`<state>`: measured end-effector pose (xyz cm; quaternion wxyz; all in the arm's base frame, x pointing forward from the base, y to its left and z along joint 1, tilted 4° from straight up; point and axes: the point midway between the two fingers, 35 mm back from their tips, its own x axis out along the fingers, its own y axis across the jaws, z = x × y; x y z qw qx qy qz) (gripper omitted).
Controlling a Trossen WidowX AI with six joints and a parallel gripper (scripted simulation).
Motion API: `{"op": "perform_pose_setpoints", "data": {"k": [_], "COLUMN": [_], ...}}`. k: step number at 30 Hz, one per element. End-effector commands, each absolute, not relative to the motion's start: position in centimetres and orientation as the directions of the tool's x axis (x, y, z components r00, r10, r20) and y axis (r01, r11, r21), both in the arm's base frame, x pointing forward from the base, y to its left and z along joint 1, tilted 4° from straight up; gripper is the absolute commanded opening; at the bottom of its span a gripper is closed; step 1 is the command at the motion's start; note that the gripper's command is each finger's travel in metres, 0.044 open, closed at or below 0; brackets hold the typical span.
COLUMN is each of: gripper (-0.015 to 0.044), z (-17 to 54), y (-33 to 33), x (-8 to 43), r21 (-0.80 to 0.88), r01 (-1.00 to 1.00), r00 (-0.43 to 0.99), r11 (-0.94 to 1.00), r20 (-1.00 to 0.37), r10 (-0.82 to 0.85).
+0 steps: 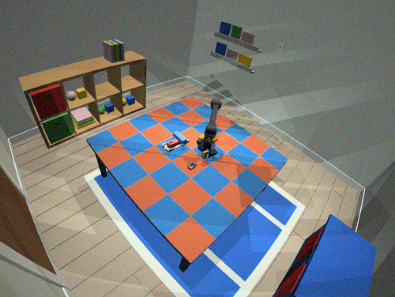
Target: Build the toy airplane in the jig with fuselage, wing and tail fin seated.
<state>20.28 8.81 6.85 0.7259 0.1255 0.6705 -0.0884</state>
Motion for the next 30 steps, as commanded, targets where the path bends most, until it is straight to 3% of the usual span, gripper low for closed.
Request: {"op": "perform_pose_setpoints", "data": {"k": [1, 3, 18, 25, 30], "gripper": [0.0440, 0.0440, 0.0046, 0.0000, 0.0000], "z": [6.0, 5.9, 5.9, 5.9, 6.9], "y": [8.7, 8.7, 8.7, 8.7, 8.8], "x": [20.2, 20.2, 20.2, 20.2, 20.3], "r21": [0.055, 0.055, 0.055, 0.055, 0.053], "r01": [0.301, 0.301, 0.301, 0.301, 0.303], "r00": [0.079, 0.079, 0.079, 0.079, 0.075], "r11": [0.952, 0.952, 0.952, 0.952, 0.952], "r20": [-0.996, -0.996, -0.996, -0.996, -0.997], "r10": [0.033, 0.033, 0.033, 0.033, 0.031]}}
